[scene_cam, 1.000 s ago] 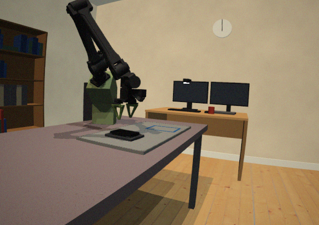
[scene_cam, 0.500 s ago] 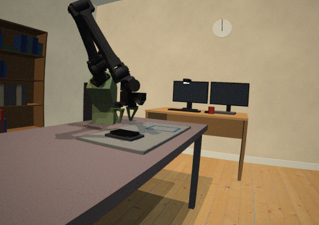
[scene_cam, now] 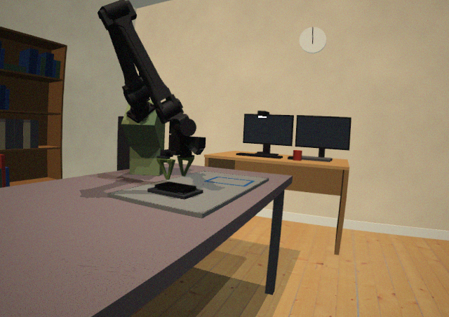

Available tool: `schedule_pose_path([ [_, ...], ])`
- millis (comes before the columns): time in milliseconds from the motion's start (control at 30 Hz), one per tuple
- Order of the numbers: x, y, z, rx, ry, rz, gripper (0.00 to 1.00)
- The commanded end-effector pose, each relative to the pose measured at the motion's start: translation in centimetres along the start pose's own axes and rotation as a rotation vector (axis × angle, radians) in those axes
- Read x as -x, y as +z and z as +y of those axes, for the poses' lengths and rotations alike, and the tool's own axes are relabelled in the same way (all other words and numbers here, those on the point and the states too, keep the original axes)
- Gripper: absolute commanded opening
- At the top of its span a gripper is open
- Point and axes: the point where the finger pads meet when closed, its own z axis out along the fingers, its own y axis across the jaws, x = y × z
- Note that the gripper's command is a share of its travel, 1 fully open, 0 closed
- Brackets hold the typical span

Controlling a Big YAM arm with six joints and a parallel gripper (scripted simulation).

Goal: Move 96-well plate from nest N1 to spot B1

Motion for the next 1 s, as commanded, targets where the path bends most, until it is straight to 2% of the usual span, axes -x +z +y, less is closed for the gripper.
schedule_pose_path([
  [0,0.3,0.8,-0.5,-0.009,0.002,-0.007,1.0],
  [400,0.3,2.5,-0.5,-0.009,0.002,-0.006,1.0],
  [433,1.3,1.4,-0.8,-0.017,0.004,-0.04,1.0],
  [500,0.3,3.0,-0.5,-0.009,0.001,-0.006,1.0],
  [800,0.3,4.4,-0.3,-0.007,-0.002,-0.007,1.0],
  [867,1.1,3.5,-1.2,-0.023,0.009,-0.035,1.0],
  [967,1.1,3.5,-1.1,-0.021,0.009,-0.036,1.0],
])
